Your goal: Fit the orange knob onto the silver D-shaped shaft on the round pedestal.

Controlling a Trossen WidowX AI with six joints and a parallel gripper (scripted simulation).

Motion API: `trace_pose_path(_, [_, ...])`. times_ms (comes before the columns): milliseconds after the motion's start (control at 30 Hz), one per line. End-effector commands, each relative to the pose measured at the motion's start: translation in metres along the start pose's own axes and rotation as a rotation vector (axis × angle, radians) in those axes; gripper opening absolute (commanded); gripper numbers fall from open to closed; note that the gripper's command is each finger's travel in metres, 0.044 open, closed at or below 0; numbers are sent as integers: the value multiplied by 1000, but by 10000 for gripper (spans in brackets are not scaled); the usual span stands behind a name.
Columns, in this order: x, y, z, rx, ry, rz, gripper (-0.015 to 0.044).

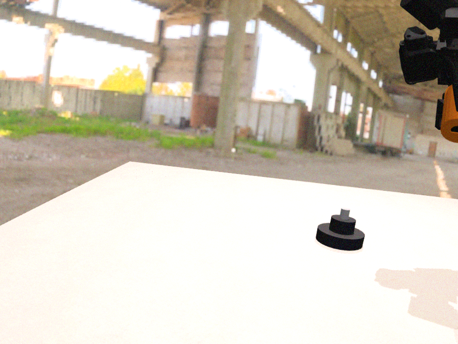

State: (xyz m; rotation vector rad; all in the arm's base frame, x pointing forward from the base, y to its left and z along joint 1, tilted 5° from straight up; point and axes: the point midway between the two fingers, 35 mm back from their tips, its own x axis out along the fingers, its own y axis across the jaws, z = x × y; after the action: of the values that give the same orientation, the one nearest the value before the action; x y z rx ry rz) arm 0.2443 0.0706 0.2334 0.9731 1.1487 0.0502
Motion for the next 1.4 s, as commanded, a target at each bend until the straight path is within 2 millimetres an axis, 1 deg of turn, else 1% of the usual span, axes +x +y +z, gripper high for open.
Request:
trace_pose_path(0, [-11, 7, -1, -16, -7, 109, 0])
trace_pose_path(200, [-21, 14, -1, -17, -7, 234, 0])
trace_pose_path(267, [-22, 15, -1, -18, -7, 249, 0])
trace_pose_path(400, [-22, 15, -1, -18, -7, 249, 0])
trace_pose_path(433, [-18, 11, 1, -2, -2, 219, 0])
trace_pose_path(1367, [-18, 11, 1, -2, -2, 219, 0])
